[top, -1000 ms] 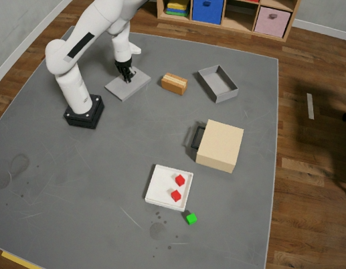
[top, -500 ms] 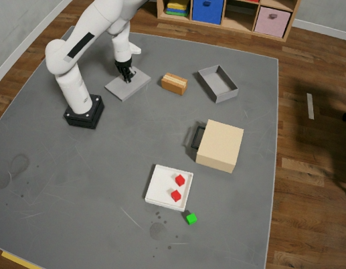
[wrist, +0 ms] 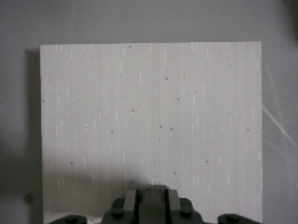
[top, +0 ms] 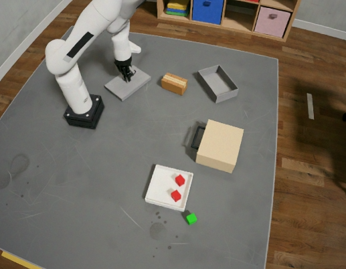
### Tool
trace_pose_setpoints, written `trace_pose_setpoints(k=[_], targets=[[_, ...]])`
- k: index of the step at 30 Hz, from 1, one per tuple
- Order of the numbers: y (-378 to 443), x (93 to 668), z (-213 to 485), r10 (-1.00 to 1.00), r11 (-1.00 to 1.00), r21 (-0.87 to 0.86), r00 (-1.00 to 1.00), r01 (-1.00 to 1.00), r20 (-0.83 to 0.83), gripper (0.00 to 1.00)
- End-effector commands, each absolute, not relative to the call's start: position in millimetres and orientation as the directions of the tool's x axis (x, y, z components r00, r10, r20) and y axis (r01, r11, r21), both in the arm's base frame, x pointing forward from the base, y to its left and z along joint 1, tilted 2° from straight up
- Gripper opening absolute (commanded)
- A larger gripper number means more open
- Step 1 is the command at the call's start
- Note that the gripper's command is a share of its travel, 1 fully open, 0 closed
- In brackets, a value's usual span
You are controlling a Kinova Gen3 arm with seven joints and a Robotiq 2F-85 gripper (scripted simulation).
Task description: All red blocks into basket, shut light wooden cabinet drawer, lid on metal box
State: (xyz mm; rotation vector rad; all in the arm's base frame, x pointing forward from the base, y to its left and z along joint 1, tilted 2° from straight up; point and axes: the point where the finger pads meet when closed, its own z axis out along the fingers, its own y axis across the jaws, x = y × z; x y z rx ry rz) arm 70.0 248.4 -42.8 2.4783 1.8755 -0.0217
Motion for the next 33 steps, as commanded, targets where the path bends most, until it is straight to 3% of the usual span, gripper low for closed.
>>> trace_pose_setpoints(k=[1,33], targets=[[249,70,-38,0.962,-0.271,0.019,0.272,0.962,-0.031,0.10],[251,69,28,0.962,-0.271,0.019,0.272,0.962,-0.031,0.10]])
